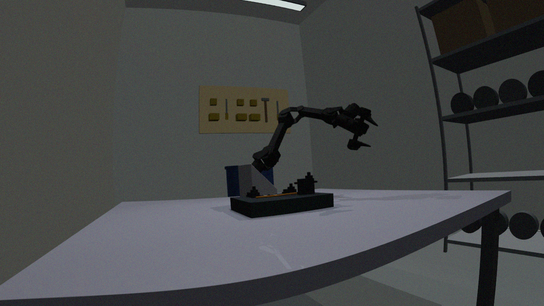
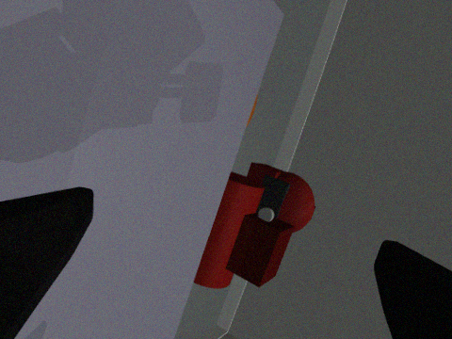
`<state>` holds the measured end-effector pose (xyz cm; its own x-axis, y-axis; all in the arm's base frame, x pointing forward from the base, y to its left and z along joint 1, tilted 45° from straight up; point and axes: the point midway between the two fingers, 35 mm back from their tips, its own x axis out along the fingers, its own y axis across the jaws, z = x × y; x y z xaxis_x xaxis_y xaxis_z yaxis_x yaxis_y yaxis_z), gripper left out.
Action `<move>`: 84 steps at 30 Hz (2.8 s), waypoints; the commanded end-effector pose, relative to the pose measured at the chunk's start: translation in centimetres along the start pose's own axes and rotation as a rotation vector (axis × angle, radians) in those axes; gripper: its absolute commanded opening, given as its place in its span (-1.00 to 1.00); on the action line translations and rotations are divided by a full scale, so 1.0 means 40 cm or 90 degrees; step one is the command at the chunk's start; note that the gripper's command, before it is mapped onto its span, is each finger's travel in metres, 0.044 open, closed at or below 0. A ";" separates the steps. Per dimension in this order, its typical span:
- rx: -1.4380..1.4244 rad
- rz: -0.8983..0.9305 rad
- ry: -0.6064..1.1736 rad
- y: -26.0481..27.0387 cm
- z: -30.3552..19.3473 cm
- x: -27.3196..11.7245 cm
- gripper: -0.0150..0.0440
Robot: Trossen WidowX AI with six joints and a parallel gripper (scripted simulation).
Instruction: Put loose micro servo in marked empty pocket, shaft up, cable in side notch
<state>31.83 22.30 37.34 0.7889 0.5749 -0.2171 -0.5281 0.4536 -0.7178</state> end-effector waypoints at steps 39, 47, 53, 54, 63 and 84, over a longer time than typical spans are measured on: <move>0.297 0.661 0.181 0.375 -0.713 -0.123 1.00; 0.323 0.669 0.171 0.396 -0.718 -0.125 1.00; 0.323 0.669 0.170 0.436 -0.716 -0.103 1.00; 0.323 0.669 0.170 0.437 -0.716 -0.103 1.00; 0.323 0.668 0.170 0.461 -0.716 -0.089 1.00; 0.324 0.668 0.169 0.480 -0.715 -0.079 -0.11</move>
<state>28.13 9.68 5.35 -0.0946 0.6913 -0.7163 -0.9705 0.0962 0.2211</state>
